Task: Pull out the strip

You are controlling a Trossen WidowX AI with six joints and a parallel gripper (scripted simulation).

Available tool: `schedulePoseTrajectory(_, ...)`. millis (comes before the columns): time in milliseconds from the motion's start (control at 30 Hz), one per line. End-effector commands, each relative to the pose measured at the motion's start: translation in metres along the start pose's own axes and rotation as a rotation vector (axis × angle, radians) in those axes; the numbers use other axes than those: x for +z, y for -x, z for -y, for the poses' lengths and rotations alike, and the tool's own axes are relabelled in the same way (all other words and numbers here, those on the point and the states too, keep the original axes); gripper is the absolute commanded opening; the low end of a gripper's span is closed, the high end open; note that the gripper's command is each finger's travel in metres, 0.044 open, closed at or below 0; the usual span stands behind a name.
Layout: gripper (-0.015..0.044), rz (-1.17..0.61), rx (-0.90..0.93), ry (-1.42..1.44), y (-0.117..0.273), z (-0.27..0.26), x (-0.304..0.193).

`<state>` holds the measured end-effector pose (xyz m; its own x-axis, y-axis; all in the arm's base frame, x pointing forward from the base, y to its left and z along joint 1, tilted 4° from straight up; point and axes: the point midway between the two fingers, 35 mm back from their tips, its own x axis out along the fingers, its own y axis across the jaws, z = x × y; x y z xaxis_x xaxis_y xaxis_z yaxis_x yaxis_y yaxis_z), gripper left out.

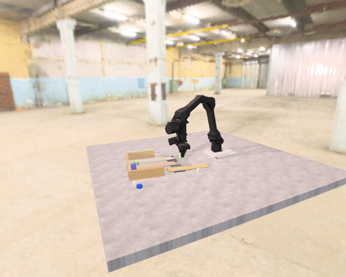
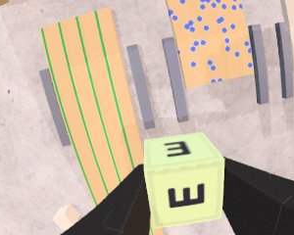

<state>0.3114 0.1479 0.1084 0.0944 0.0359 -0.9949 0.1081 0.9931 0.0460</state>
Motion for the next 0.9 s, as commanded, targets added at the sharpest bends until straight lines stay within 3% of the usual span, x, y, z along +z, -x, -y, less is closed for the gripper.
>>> schedulePoseTrajectory(0,0.0,-0.004,0.0,0.003,-0.001,0.006,-0.011)
schedulePoseTrajectory(400,0.0,-0.007,-0.001,0.003,-0.004,0.025,-0.041)
schedulePoseTrajectory(633,0.0,-0.007,-0.001,0.003,0.028,0.024,-0.04)
schedulePoseTrajectory(867,0.0,-0.007,-0.001,0.003,0.032,0.024,-0.04)
